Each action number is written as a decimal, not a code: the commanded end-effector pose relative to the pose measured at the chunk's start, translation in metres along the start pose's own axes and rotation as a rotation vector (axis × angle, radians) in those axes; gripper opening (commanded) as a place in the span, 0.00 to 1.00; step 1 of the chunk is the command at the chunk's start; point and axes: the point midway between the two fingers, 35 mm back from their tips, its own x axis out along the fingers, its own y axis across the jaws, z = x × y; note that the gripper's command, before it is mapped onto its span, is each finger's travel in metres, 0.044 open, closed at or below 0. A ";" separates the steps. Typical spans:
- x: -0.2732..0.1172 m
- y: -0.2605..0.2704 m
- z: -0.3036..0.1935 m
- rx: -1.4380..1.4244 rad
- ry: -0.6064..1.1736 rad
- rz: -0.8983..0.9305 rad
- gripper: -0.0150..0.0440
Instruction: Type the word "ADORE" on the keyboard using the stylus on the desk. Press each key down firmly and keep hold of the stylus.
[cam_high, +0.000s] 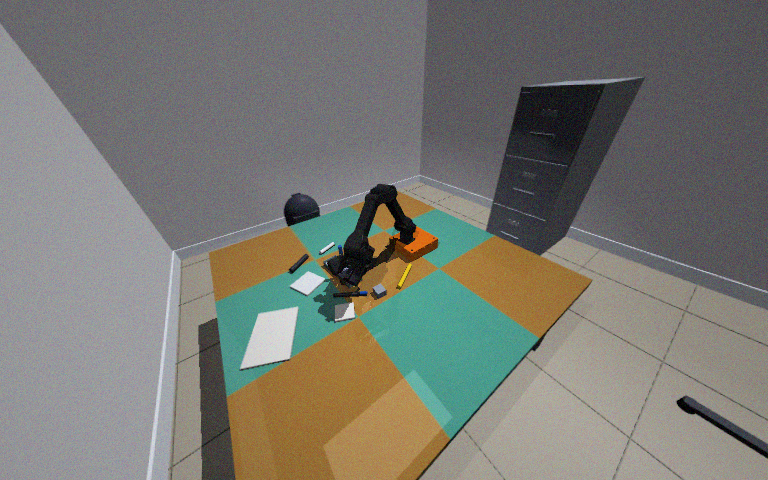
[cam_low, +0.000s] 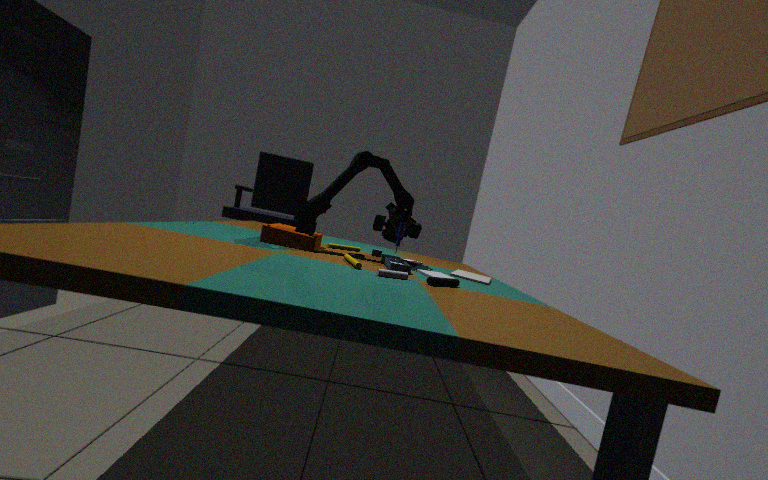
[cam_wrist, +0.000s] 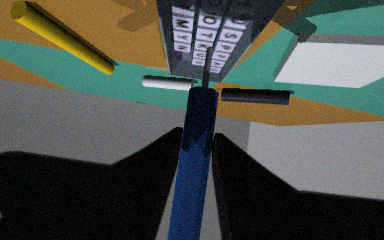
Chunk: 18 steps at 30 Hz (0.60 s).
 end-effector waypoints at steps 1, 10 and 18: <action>0.000 0.000 0.000 0.000 0.000 0.000 0.40; 0.012 0.001 -0.012 0.003 0.002 0.001 0.25; 0.018 0.001 -0.009 0.004 0.002 0.002 0.25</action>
